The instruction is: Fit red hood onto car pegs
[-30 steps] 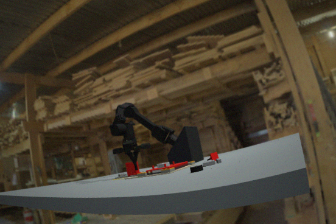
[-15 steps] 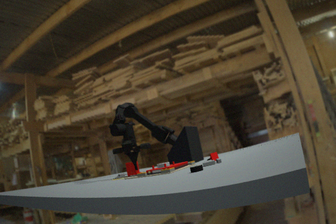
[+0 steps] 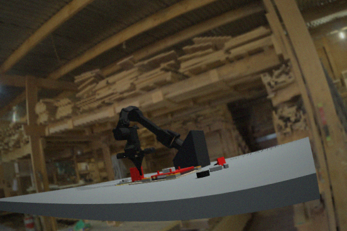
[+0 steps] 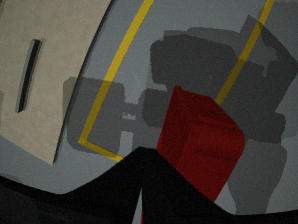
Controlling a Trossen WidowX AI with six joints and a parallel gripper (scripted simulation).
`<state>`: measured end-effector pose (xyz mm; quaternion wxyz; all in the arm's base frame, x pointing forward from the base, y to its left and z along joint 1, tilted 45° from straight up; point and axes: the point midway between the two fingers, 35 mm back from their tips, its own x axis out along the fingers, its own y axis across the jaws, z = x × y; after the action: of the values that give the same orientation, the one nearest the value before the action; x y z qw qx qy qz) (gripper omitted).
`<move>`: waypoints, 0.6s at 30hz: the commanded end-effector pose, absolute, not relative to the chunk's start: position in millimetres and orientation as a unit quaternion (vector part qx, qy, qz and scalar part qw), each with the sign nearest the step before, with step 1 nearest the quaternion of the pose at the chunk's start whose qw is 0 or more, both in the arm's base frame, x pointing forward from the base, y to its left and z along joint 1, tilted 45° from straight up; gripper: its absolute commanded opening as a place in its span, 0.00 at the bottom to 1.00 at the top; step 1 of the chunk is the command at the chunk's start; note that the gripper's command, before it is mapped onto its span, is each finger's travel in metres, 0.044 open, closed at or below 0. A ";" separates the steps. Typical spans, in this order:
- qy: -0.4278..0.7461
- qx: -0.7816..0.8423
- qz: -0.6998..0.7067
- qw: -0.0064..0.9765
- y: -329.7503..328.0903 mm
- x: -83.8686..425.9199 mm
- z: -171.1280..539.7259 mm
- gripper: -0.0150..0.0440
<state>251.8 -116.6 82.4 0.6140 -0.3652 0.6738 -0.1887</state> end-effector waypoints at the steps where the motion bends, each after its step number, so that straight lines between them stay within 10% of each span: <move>1: 0.671 -0.356 -0.197 0.621 -116.5 252.5 82.6 0.25; 18: 0.661 -0.327 -0.226 0.637 -117.3 252.7 83.5 0.25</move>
<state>252.0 -117.4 83.2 0.6315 -0.3349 0.6638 -0.2203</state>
